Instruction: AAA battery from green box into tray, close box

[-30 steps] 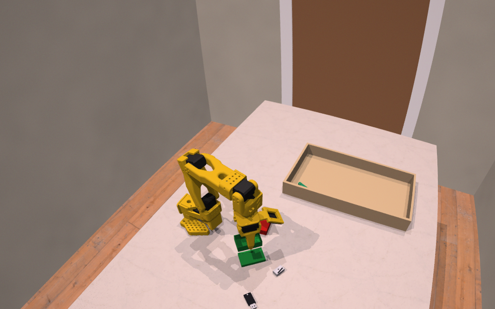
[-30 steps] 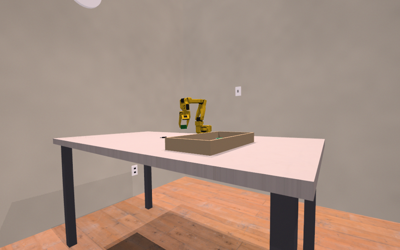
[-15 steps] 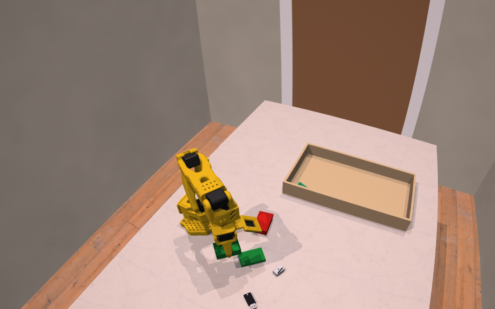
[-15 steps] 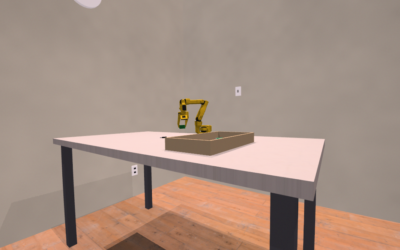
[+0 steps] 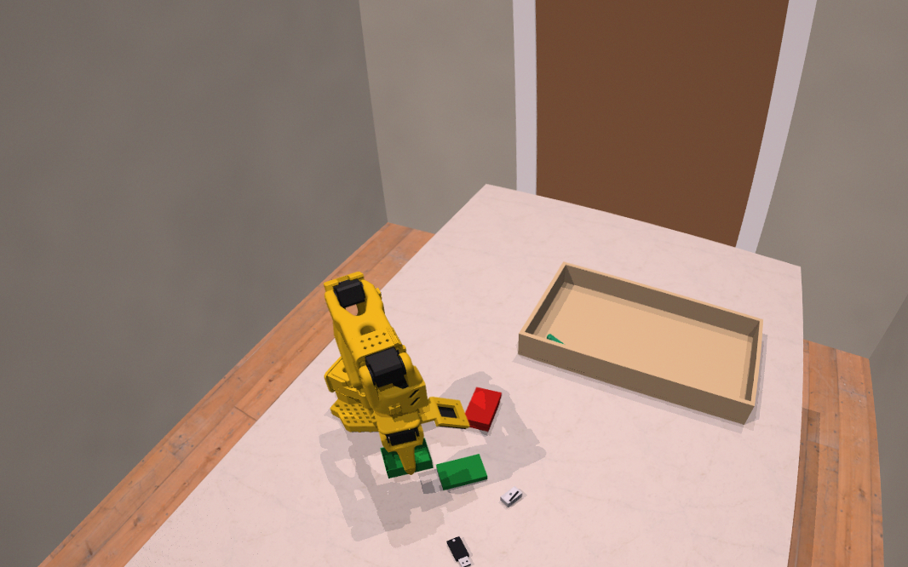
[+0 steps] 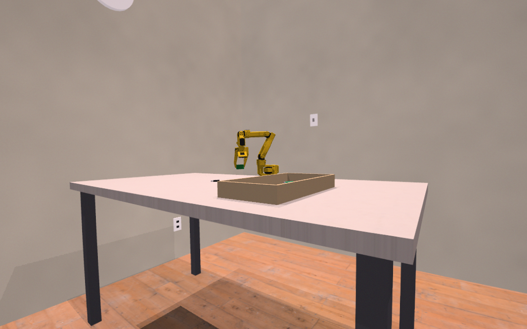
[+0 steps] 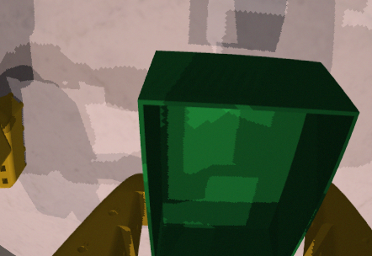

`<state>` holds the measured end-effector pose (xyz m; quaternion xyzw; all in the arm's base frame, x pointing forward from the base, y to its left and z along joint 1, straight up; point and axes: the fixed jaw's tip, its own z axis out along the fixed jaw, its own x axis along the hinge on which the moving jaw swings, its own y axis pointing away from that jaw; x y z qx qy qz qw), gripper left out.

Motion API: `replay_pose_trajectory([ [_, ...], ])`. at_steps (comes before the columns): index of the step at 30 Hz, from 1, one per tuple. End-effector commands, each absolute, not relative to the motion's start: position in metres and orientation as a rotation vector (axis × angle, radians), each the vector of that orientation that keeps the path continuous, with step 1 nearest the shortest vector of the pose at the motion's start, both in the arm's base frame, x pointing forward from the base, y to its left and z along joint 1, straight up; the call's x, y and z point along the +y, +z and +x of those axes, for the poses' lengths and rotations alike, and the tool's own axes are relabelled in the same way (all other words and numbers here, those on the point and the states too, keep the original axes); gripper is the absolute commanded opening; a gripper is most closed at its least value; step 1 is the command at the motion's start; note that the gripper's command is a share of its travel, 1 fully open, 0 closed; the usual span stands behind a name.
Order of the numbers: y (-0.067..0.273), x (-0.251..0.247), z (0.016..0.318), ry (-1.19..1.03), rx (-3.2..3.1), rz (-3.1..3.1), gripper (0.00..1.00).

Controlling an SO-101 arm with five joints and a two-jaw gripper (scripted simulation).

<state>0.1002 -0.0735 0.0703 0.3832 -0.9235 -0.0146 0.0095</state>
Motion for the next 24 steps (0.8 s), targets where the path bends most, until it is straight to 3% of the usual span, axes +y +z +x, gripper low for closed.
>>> replay_pose_trajectory([
  [1, 0.0730, -0.0757, 0.1015, 0.000, -2.902, 1.202, 0.20],
  [24, 0.0711, -0.0790, 0.1010, 0.000, -2.902, 1.202, 0.20],
])
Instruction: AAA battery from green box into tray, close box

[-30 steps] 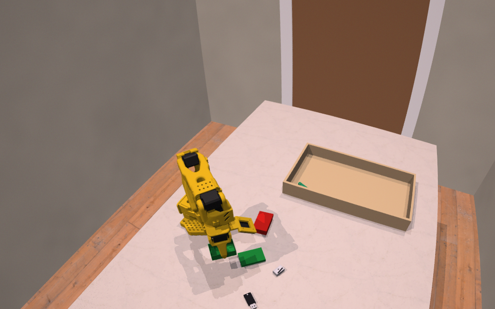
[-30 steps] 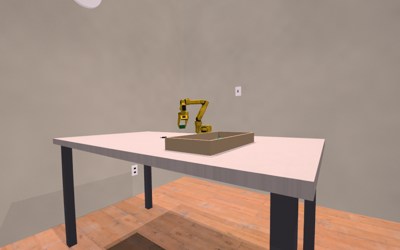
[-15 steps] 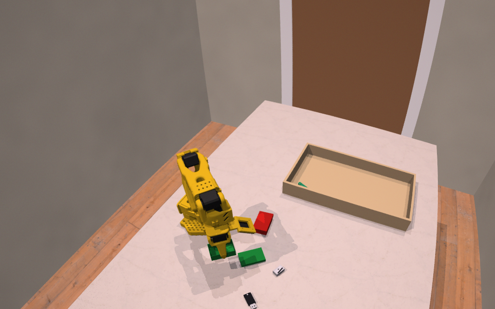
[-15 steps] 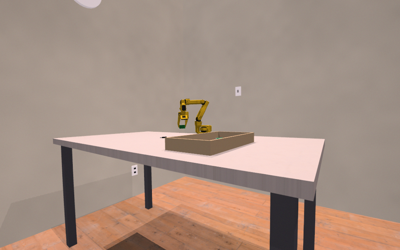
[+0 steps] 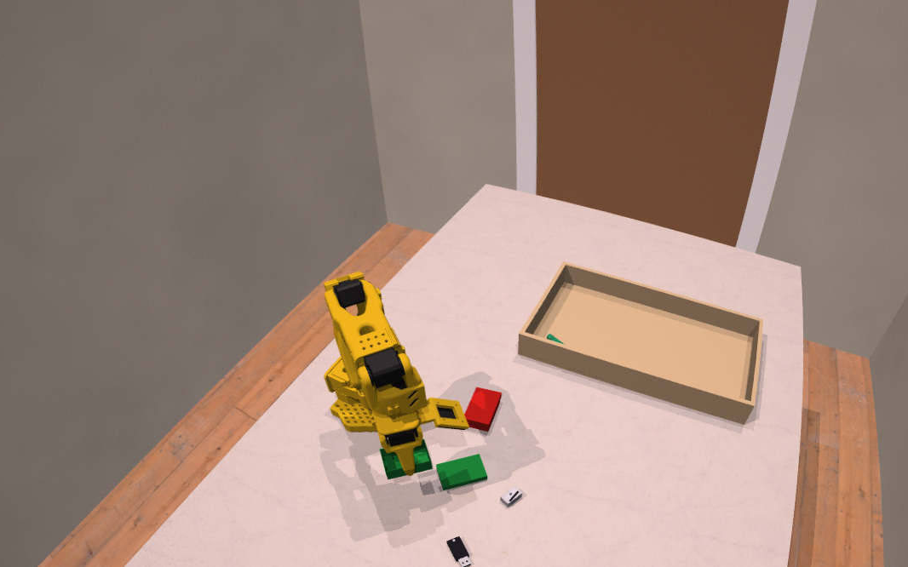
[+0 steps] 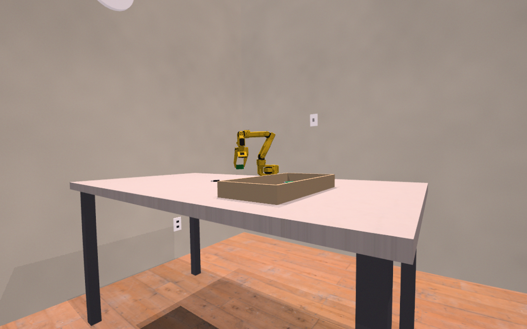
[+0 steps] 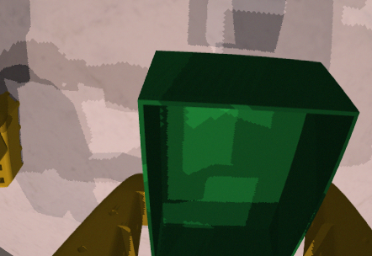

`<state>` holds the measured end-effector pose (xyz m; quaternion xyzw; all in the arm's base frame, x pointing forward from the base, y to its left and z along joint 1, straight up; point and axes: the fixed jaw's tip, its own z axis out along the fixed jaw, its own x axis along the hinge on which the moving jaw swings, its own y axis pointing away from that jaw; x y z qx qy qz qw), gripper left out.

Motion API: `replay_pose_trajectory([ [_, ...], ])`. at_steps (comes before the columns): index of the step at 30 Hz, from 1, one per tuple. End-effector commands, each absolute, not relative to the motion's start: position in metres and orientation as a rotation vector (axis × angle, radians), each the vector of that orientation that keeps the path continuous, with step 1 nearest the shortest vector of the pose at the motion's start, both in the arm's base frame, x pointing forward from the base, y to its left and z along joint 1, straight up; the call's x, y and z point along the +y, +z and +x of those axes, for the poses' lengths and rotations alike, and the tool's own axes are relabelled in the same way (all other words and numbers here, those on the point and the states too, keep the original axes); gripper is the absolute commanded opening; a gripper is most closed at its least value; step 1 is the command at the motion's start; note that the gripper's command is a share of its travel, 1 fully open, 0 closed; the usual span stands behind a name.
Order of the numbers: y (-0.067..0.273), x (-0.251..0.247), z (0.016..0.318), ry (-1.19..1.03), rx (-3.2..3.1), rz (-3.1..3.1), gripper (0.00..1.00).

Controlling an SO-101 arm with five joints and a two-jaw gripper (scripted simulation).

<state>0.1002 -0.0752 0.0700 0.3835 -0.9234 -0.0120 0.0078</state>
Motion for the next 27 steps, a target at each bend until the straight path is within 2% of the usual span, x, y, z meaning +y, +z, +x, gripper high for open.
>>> replay_pose_trajectory([
  [1, 0.0706, -0.0800, 0.1008, 0.000, -2.902, 1.202, 0.20],
  [27, 0.0687, -0.0833, 0.1001, 0.000, -2.902, 1.202, 0.20],
])
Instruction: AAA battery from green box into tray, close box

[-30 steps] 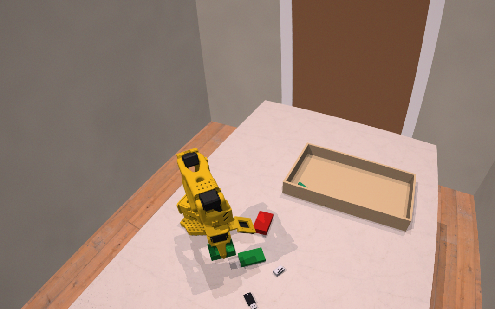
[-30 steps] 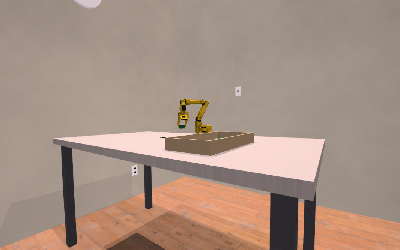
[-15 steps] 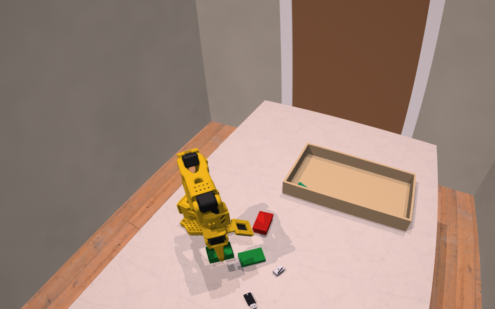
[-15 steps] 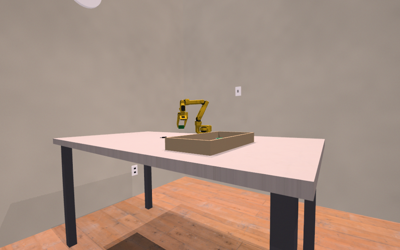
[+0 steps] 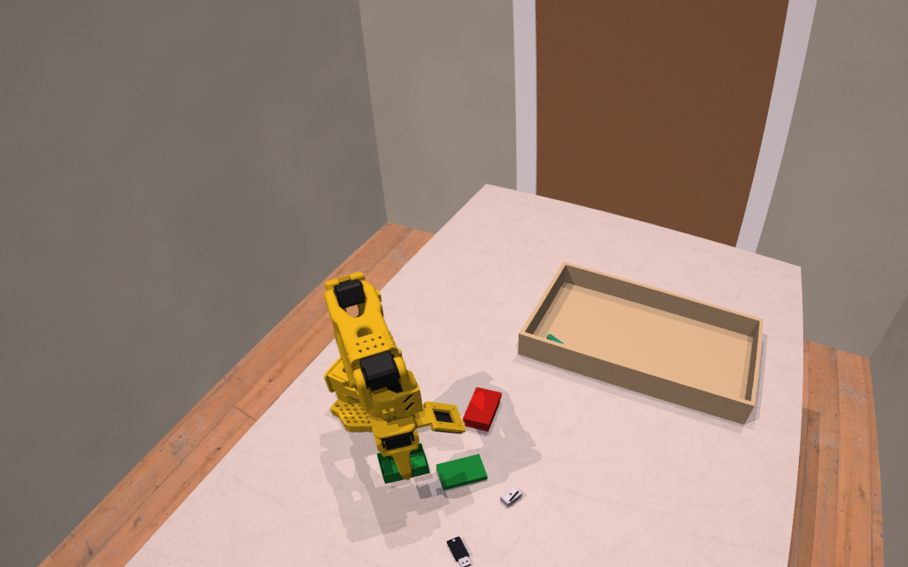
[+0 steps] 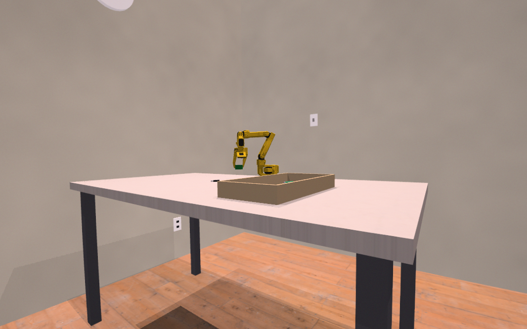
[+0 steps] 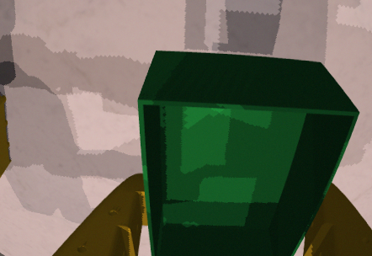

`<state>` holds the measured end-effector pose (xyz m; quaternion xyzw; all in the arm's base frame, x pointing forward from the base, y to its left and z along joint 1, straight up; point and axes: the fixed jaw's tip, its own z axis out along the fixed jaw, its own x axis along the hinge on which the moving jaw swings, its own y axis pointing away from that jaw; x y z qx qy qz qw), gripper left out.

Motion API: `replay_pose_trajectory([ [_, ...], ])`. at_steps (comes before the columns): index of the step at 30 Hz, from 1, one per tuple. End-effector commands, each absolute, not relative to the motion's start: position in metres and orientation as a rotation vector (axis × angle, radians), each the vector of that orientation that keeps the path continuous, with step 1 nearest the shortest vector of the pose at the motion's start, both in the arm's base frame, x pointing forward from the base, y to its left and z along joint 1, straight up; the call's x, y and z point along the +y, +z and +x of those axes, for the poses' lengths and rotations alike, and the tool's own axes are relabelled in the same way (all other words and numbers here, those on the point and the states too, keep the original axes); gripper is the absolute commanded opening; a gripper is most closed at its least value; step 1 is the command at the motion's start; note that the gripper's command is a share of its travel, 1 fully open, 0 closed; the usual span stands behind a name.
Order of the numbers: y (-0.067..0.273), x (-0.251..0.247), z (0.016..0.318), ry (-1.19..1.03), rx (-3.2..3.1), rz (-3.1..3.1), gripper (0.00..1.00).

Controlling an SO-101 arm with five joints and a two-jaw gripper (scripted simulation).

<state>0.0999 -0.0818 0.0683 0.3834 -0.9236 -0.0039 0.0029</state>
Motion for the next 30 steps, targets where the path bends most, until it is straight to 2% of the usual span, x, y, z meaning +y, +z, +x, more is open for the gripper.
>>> replay_pose_trajectory([
  [1, 0.0687, -0.0833, 0.1001, 0.000, -2.902, 1.202, 0.20],
  [30, 0.0663, -0.0827, 0.0992, 0.000, -2.902, 1.202, 0.20],
])
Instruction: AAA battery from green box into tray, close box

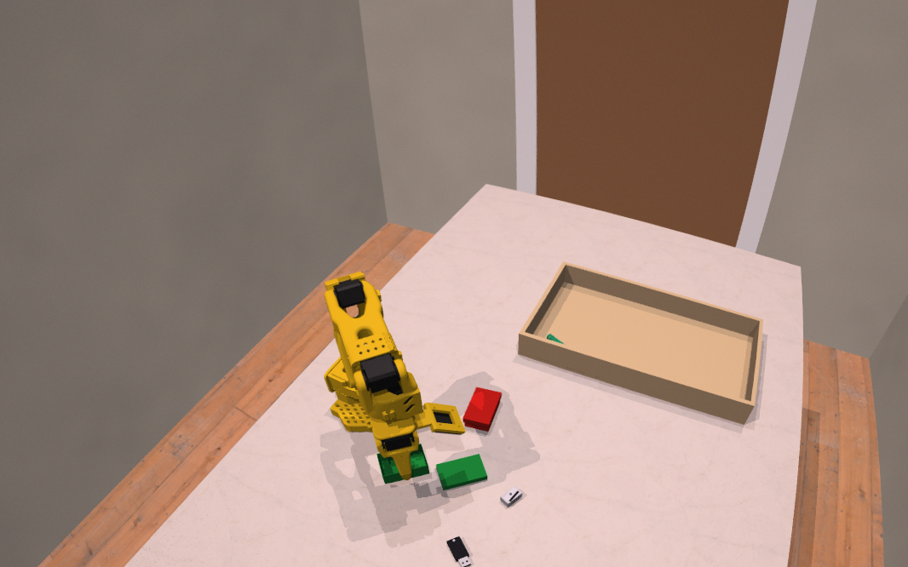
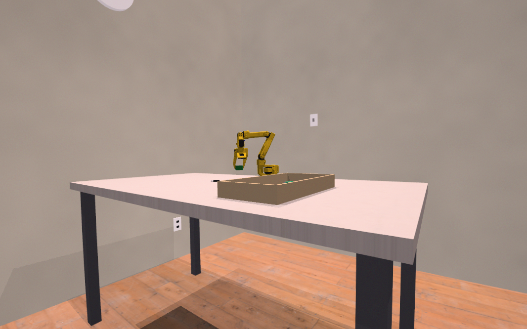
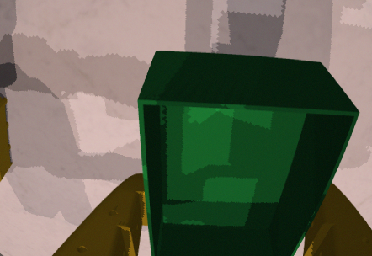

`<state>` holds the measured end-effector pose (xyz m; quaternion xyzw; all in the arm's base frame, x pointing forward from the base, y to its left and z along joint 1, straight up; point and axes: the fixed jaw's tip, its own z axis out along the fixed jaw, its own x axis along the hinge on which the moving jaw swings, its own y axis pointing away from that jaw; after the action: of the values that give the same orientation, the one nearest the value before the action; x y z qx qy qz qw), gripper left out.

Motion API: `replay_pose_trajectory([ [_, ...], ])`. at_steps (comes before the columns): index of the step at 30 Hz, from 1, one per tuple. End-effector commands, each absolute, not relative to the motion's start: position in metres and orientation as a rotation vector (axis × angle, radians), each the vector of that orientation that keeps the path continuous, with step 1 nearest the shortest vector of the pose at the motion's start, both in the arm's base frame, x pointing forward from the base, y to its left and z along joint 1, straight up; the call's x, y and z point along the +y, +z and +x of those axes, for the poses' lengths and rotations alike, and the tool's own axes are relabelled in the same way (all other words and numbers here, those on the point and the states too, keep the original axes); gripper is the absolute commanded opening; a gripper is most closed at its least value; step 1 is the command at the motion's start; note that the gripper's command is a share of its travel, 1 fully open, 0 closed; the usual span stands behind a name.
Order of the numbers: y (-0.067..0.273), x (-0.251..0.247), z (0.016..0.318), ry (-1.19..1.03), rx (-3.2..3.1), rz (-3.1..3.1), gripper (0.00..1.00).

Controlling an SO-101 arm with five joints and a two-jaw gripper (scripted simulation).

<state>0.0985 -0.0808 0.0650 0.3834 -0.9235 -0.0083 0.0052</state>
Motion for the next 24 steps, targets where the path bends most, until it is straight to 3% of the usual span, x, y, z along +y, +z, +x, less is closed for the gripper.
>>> replay_pose_trajectory([
  [1, 0.0663, -0.0827, 0.0992, 0.000, -2.902, 1.202, 0.20],
  [24, 0.0576, -0.0837, 0.1004, 0.000, -2.902, 1.202, 0.20],
])
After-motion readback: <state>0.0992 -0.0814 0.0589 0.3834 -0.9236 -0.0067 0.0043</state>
